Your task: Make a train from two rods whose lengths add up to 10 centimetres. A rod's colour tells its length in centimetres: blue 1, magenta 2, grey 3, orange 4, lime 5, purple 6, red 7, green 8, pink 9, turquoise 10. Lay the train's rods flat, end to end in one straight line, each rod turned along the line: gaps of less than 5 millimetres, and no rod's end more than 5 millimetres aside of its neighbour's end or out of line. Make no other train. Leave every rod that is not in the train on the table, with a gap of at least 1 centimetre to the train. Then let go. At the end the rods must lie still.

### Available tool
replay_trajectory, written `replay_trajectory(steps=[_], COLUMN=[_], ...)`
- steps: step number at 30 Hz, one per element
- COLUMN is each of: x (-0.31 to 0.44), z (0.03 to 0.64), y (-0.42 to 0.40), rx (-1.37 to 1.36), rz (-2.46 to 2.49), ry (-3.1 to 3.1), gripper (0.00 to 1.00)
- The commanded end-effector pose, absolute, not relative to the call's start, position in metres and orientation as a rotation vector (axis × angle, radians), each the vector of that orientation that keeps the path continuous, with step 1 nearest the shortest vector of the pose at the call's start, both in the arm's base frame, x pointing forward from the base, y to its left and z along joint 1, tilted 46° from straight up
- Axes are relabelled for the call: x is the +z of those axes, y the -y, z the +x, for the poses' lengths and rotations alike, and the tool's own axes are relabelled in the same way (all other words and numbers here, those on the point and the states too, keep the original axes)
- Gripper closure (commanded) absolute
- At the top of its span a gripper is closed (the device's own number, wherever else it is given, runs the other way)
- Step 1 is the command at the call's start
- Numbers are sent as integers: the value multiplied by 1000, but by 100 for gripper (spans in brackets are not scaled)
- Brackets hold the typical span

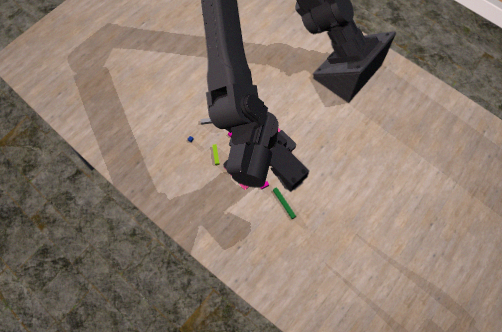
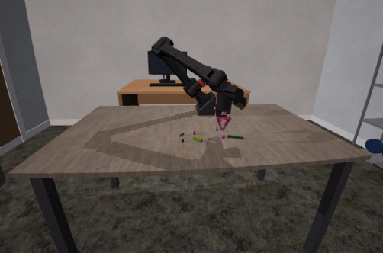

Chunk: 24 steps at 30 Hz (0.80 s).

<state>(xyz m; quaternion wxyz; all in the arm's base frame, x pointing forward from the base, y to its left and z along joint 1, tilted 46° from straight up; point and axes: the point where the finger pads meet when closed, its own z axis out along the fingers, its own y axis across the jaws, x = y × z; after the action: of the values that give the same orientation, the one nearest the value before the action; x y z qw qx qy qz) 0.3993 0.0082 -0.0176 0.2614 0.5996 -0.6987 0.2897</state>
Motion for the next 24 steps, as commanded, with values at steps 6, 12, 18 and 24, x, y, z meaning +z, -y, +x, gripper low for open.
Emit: replay_trajectory(steps=[6, 12, 18, 24], x=[3, 3, 4, 4], z=[425, 425, 426, 426], y=[-17, -17, -21, -21], rx=[876, 875, 911, 911], rz=[1529, 1529, 1460, 1459], ry=[2055, 2055, 2131, 2131], gripper=[0, 0, 0, 0])
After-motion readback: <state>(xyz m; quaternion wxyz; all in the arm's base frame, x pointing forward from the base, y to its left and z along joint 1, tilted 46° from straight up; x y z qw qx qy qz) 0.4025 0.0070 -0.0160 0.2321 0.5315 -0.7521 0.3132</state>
